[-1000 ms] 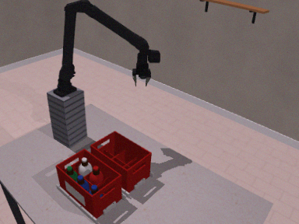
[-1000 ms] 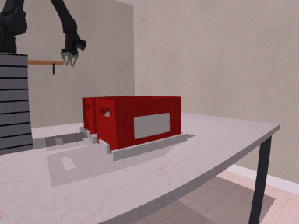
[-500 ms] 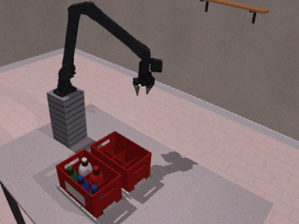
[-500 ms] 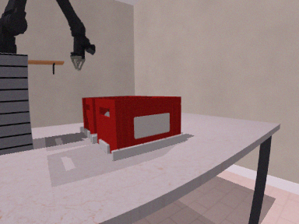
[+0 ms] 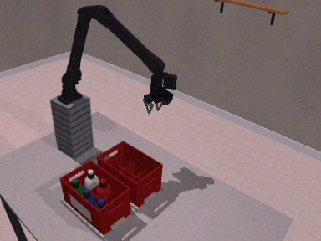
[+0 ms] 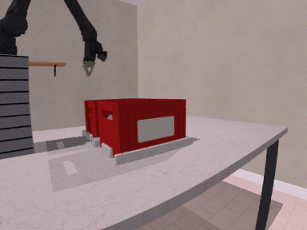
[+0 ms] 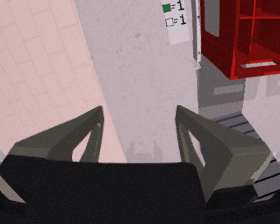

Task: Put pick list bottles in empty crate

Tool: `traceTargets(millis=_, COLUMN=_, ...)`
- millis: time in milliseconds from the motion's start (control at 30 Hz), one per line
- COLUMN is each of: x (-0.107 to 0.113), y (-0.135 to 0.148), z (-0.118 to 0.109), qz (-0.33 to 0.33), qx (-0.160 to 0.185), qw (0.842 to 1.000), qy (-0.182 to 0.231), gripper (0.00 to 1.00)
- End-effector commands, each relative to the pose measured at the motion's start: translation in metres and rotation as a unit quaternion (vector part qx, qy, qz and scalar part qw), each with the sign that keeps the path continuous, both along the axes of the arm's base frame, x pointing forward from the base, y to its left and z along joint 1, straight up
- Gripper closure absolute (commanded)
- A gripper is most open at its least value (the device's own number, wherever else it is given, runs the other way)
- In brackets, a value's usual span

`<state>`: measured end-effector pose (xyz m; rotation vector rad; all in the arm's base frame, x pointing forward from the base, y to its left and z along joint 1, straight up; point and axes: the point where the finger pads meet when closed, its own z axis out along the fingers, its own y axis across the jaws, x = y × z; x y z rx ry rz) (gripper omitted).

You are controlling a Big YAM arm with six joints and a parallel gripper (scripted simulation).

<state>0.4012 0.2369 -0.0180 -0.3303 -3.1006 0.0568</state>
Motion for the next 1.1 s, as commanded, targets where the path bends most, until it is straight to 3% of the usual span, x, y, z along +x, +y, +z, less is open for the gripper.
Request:
traceTargets(millis=0, x=0.038, y=0.004, z=0.003, qz=0.075, qx=0.017, qw=0.997, qy=-0.021, gripper=0.39)
traceTargets(millis=67, x=0.035, y=-0.007, z=-0.008, qz=0.100, qx=0.018, qw=0.995, qy=-0.019, gripper=0.39)
traceTargets(millis=167, x=0.058, y=-0.010, z=-0.006, qz=0.130, qx=0.027, qw=0.990, qy=-0.036, gripper=0.39)
traceTargets(millis=1067, x=0.136, y=-0.084, z=-0.056, qz=0.130, qx=0.023, qw=0.991, qy=-0.033, gripper=0.39)
